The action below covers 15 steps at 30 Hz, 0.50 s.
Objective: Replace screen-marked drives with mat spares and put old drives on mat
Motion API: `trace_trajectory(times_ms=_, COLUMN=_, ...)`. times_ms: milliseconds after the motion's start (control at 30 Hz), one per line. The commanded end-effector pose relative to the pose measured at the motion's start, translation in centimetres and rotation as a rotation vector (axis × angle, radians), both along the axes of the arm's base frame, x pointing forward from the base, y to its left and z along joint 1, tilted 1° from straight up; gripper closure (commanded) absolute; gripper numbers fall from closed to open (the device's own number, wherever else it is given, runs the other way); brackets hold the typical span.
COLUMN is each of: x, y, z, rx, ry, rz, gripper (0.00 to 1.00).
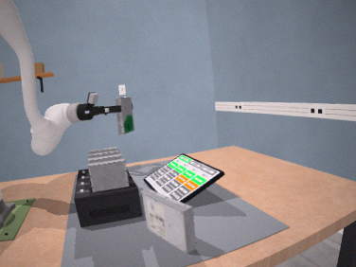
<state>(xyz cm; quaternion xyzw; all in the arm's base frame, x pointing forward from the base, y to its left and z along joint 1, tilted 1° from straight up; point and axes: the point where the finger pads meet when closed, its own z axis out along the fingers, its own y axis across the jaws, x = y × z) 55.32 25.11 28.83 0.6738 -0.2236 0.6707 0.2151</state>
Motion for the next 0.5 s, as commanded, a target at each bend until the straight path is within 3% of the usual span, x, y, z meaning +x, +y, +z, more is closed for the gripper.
trace_trajectory(times_ms=0, x=-0.2, y=0.22, z=0.06, rx=0.001, ry=-0.001, rz=0.0, gripper=0.9)
trace_trajectory(times_ms=467, x=-0.89, y=0.94, z=0.07, rx=0.001, ry=-0.001, rz=0.0, gripper=0.9)
